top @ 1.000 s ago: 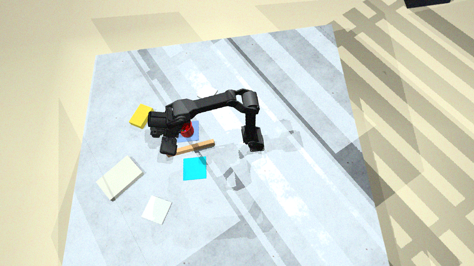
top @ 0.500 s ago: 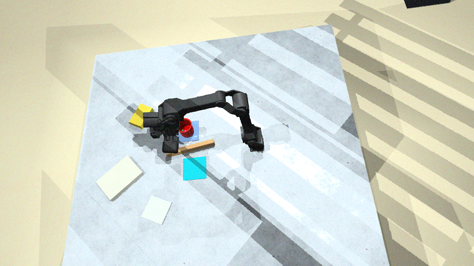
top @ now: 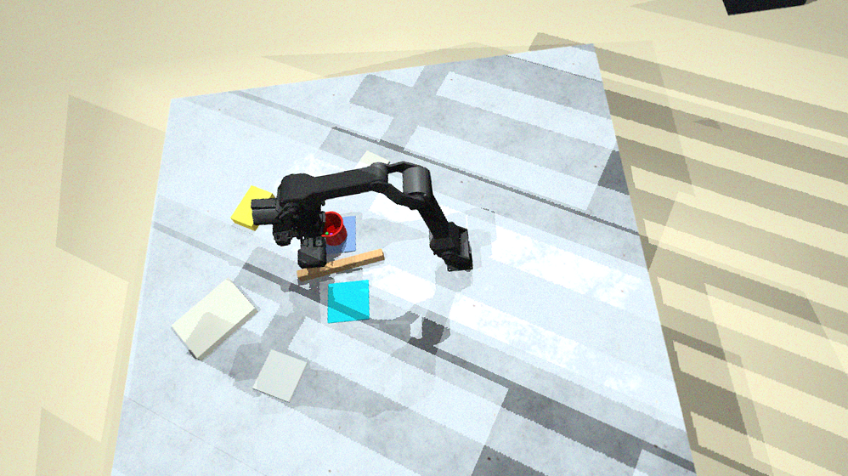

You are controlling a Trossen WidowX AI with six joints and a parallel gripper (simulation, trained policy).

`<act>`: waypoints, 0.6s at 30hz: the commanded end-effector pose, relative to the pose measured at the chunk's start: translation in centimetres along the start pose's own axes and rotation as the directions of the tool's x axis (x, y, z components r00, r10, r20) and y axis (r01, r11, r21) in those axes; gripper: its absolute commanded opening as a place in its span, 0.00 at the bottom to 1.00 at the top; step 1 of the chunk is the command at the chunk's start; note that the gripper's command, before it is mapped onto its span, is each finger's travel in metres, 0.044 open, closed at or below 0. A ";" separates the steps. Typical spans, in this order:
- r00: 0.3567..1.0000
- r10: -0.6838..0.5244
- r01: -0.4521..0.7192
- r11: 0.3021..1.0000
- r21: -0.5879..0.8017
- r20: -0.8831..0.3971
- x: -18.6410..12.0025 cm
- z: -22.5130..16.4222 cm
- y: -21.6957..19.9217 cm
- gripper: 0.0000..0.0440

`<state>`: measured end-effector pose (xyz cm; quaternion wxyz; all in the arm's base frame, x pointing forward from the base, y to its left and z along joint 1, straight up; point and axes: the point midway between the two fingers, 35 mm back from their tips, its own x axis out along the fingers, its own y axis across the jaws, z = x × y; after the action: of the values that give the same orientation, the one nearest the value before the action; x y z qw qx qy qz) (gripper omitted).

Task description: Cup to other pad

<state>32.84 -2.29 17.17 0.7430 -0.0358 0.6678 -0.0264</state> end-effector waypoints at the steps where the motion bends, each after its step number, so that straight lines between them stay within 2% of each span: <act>1: 1.000 -0.010 0.010 1.000 -0.014 -0.025 0.6 -0.1 -0.7 0.27; 18: 0.992 -0.018 0.006 0.996 -0.089 -0.128 5.7 -1.4 -3.4 0.35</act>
<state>32.33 -5.75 12.61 0.7035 -0.0660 0.7076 -0.0072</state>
